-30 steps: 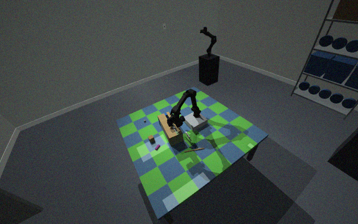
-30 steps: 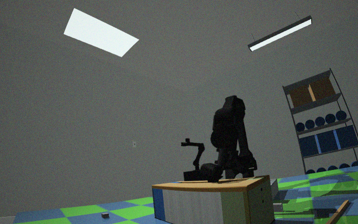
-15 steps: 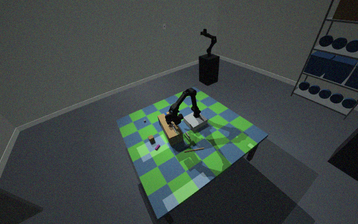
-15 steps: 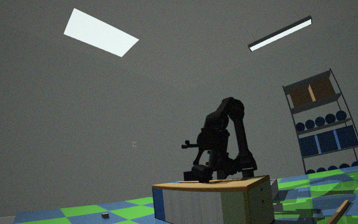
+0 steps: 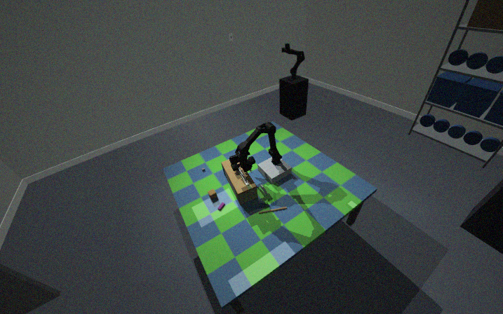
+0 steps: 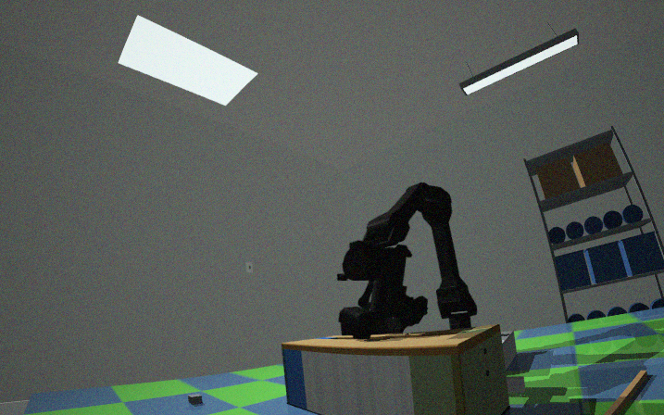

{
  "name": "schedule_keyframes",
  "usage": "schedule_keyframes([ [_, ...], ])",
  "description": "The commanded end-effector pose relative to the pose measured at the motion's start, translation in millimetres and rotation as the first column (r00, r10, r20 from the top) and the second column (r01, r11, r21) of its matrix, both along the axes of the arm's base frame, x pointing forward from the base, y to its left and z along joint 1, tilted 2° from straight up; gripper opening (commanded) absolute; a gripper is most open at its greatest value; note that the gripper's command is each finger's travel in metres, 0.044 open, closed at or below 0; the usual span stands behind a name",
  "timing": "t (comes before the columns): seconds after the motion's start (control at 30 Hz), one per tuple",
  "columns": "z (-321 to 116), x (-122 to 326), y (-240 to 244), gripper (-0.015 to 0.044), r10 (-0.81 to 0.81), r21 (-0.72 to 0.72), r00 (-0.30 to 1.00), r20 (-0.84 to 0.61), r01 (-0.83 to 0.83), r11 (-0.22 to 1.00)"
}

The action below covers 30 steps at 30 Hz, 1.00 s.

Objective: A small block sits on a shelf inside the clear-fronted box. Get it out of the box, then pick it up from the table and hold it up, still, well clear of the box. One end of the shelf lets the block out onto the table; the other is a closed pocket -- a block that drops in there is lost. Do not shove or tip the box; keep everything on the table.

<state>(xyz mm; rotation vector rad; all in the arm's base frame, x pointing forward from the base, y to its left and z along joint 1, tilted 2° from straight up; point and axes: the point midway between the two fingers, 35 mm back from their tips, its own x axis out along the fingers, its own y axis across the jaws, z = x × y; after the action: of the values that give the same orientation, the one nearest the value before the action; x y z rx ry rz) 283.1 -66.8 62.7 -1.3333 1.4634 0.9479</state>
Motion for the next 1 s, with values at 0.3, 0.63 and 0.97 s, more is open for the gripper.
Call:
schedule_keyframes([
  [0.3,-0.8,-5.2,-36.9,0.04,-0.001,-0.011,1.0,0.0,0.001,1.0],
  [0.63,-1.3,-8.1,-61.1,0.04,-0.001,-0.013,1.0,0.0,0.001,1.0],
  [0.97,59.5,-10.1,-59.8,0.04,-0.007,-0.012,1.0,0.002,0.007,1.0],
])
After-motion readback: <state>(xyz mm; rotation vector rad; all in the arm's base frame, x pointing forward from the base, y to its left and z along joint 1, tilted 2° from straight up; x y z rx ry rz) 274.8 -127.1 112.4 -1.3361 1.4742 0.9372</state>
